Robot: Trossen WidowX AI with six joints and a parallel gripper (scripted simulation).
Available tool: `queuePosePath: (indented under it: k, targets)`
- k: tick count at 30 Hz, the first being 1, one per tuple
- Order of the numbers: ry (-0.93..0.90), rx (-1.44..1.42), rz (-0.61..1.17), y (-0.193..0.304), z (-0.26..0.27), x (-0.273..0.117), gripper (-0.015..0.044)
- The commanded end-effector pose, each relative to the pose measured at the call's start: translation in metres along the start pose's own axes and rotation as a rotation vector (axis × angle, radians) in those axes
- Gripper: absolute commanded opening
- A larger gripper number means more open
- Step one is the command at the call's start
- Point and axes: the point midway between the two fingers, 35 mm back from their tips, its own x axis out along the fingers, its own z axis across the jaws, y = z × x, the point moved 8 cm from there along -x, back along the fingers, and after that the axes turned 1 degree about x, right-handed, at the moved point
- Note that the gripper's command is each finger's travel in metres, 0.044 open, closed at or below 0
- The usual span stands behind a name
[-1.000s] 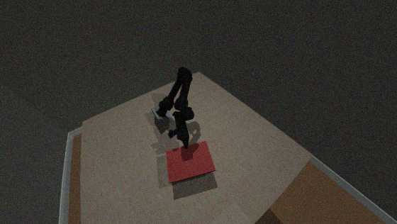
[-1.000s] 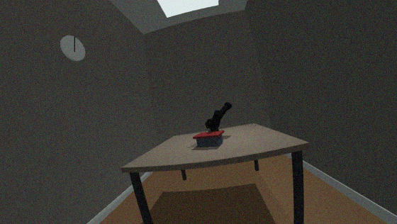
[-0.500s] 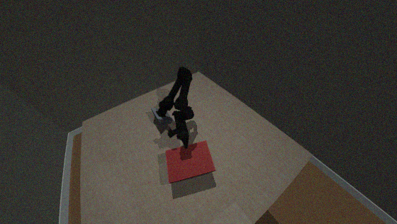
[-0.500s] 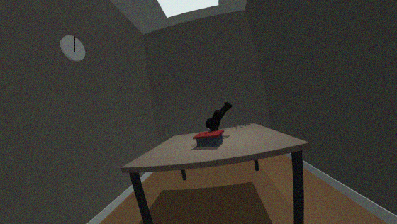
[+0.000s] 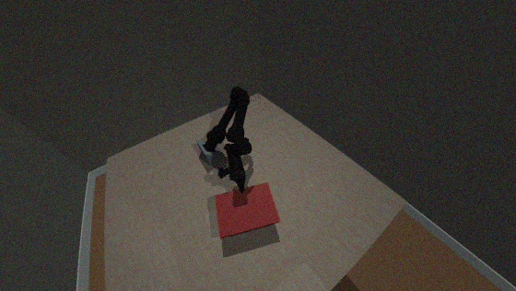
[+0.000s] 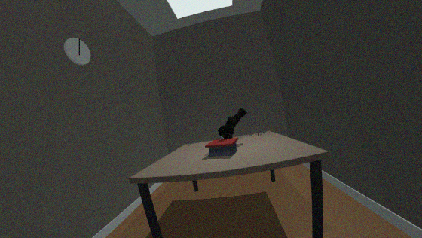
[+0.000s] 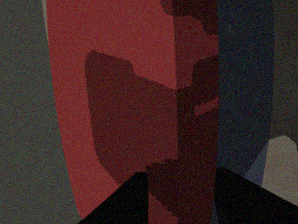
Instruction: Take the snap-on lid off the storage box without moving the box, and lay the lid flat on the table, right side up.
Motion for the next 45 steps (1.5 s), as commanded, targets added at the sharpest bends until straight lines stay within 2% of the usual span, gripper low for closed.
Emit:
queuePosePath:
  k: [1, 45]
  targets:
    - [-0.001, -0.003, 0.001, -0.0005, 0.0015, -0.0013, 0.0]
    - [-0.001, 0.001, 0.0, -0.0006, 0.0041, 0.0001, 0.0]
